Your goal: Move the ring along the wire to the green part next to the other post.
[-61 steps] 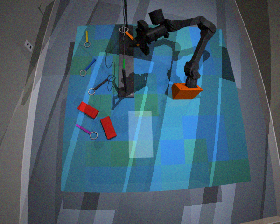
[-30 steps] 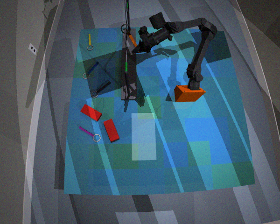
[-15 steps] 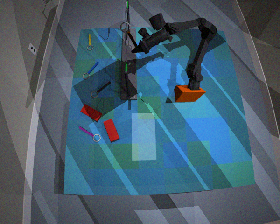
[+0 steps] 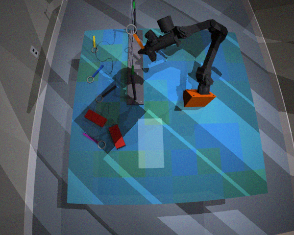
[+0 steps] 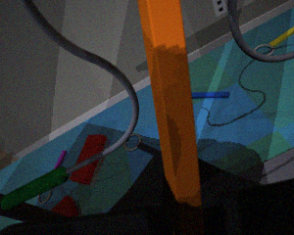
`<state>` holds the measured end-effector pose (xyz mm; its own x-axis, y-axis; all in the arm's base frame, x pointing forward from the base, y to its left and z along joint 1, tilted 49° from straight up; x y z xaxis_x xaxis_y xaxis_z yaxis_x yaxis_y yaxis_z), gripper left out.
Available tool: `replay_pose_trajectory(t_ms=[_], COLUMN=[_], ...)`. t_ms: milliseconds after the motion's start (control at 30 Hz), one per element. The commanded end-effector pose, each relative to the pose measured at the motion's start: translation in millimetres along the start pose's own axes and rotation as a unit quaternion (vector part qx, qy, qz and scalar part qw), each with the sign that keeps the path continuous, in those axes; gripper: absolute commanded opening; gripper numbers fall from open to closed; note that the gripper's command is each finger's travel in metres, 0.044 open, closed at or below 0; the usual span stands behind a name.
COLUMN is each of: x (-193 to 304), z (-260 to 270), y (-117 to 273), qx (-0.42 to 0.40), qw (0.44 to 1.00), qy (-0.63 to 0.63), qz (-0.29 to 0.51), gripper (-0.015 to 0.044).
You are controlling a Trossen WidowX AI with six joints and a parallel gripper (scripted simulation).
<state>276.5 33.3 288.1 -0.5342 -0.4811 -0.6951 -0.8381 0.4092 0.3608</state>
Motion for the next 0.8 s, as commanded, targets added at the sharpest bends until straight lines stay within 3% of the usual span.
replay_pose_trajectory(t_ms=[0,767], x=[2.6,7.8], z=[-1.0,-12.5], y=[-0.3,-3.3], qx=[0.021,0.157], qw=[0.999,0.949], qy=[0.038,0.274], qz=[0.001,-0.004], gripper=[-0.0150,-0.0150])
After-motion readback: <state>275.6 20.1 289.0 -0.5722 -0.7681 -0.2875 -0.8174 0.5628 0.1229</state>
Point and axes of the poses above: the point midway between the two fingers, 35 mm back from their tips, its own y axis back along the fingers, its own z axis across the jaws, x = y × z, the point moved 10 cm from there along y, back along the fingers, and after that the axes turned 11 degrees about y, right-handed, at the moved point
